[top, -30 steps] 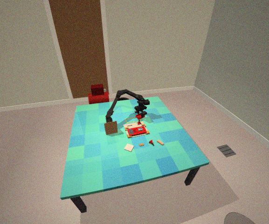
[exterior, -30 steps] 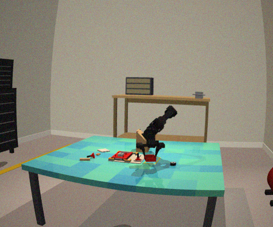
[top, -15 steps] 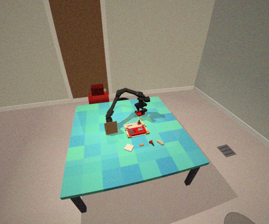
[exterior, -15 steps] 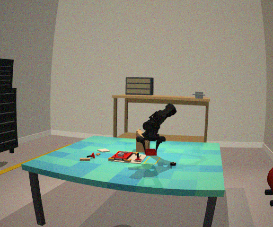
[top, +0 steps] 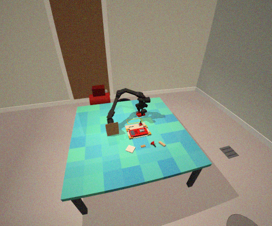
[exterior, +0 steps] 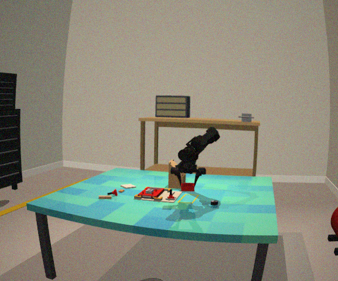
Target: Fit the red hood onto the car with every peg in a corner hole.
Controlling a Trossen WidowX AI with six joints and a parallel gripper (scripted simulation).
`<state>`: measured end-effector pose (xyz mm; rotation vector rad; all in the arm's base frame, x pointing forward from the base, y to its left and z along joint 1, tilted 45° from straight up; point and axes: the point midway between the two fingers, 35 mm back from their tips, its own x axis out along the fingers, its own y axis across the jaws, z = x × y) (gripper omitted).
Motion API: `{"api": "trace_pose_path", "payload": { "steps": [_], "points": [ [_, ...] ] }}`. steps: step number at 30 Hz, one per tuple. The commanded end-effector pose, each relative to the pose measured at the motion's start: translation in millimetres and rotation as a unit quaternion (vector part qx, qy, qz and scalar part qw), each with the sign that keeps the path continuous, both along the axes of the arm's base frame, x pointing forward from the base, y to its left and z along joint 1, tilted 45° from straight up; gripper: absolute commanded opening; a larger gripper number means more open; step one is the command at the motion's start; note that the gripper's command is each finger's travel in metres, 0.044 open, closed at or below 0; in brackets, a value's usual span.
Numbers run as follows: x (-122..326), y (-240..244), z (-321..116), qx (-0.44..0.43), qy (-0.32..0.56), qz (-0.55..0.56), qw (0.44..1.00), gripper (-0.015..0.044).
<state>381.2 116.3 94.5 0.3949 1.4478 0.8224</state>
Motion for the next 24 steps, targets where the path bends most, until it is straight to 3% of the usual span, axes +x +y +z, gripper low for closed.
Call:
{"api": "trace_pose_path", "payload": {
  "steps": [1, 14, 24],
  "points": [
    [-9, 0, 3, -0.003, 0.024, -0.028, 0.999, 0.0000],
    [-28, 2, 6, -0.009, 0.078, -0.084, 0.993, 0.0000],
    [-29, 37, -29, -0.009, 0.077, -0.084, 0.993, 0.0000]
  ]
}}
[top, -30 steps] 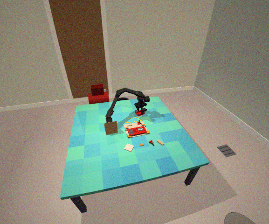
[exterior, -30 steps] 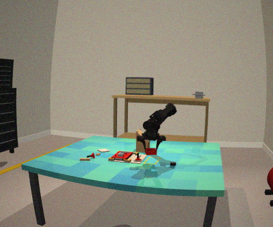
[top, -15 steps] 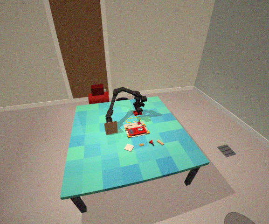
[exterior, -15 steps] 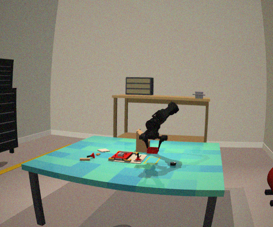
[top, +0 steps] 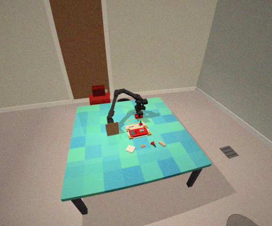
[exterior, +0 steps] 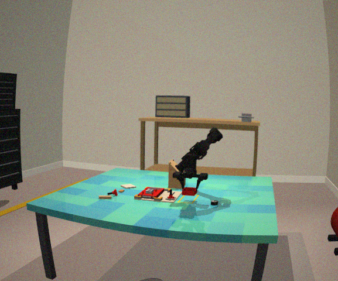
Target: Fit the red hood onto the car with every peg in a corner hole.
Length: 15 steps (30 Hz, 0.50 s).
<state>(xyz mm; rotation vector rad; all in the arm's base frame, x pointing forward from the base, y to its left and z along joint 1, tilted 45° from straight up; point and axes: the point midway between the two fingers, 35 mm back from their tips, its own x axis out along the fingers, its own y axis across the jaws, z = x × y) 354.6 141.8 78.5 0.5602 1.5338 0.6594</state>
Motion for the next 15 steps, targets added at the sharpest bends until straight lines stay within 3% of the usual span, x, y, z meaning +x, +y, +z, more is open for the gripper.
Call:
{"api": "trace_pose_path", "payload": {
  "steps": [1, 9, 15],
  "points": [
    [-3, 15, -17, 0.001, 0.005, -0.002, 1.000, 0.0000],
    [-7, 30, -31, 0.002, 0.005, -0.002, 1.000, 0.0000],
    [-8, 29, -29, 0.001, 0.006, 0.004, 1.000, 0.0157]
  ]
}}
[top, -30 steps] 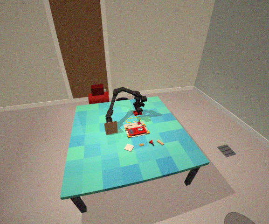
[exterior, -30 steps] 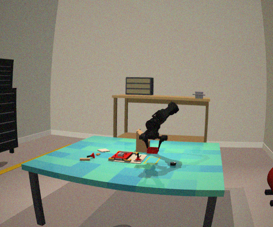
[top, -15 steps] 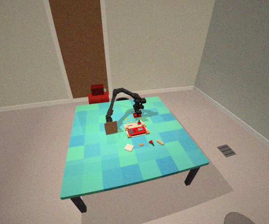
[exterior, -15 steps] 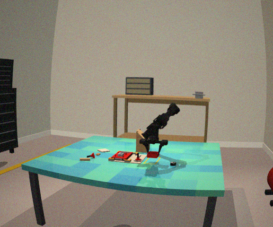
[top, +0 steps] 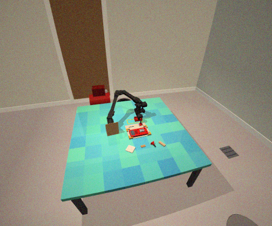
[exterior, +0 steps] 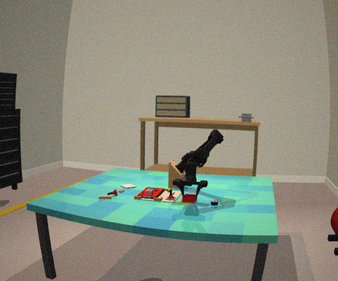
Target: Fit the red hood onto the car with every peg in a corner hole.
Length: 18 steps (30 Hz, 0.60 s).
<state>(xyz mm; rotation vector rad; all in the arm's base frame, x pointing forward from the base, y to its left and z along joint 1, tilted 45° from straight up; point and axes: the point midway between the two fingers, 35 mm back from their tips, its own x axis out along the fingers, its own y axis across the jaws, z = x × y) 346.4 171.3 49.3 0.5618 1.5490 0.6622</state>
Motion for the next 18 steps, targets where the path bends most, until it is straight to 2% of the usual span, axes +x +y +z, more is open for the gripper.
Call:
{"api": "trace_pose_path", "payload": {
  "steps": [1, 11, 18],
  "points": [
    [0, 0, 0, 0.000, -0.001, 0.001, 1.000, 0.0184],
    [0, 0, 0, 0.000, -0.001, 0.001, 1.000, 0.0440],
    [4, -14, 14, -0.001, -0.002, 0.000, 1.000, 0.0440]
  ]
}}
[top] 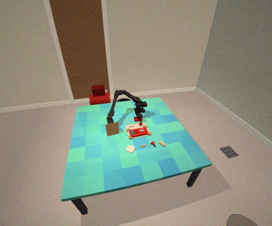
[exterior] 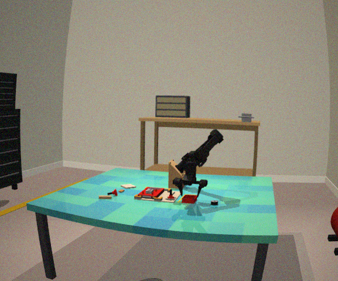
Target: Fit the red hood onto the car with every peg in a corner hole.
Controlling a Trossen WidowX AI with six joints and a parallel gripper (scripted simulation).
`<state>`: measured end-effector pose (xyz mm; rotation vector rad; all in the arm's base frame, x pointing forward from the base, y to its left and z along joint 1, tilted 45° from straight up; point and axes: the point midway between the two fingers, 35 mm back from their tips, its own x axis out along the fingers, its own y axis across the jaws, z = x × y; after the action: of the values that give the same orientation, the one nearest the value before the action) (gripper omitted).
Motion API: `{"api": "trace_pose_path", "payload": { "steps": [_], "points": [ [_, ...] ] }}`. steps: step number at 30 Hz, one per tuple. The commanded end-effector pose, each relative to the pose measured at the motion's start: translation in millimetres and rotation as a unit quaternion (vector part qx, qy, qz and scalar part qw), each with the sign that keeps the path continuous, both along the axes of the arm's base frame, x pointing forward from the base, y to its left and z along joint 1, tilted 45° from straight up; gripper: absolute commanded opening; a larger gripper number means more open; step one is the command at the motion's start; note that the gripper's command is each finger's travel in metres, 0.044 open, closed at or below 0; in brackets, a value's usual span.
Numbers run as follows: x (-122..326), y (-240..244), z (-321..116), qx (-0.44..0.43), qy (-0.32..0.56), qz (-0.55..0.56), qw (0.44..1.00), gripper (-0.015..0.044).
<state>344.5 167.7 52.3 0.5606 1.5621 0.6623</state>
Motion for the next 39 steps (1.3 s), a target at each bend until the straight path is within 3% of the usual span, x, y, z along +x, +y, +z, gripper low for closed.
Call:
{"api": "trace_pose_path", "payload": {
  "steps": [1, 7, 22, 39],
  "points": [
    [7, -17, 17, 0.000, -0.008, -0.004, 1.000, 0.0440],
    [8, -53, 53, 0.002, -0.010, -0.007, 1.000, 0.0440],
    [9, -48, 44, -0.001, -0.010, -0.013, 1.000, 0.0440],
    [12, -34, -2, -0.086, -0.217, -0.174, 0.956, 0.0440]
  ]
}}
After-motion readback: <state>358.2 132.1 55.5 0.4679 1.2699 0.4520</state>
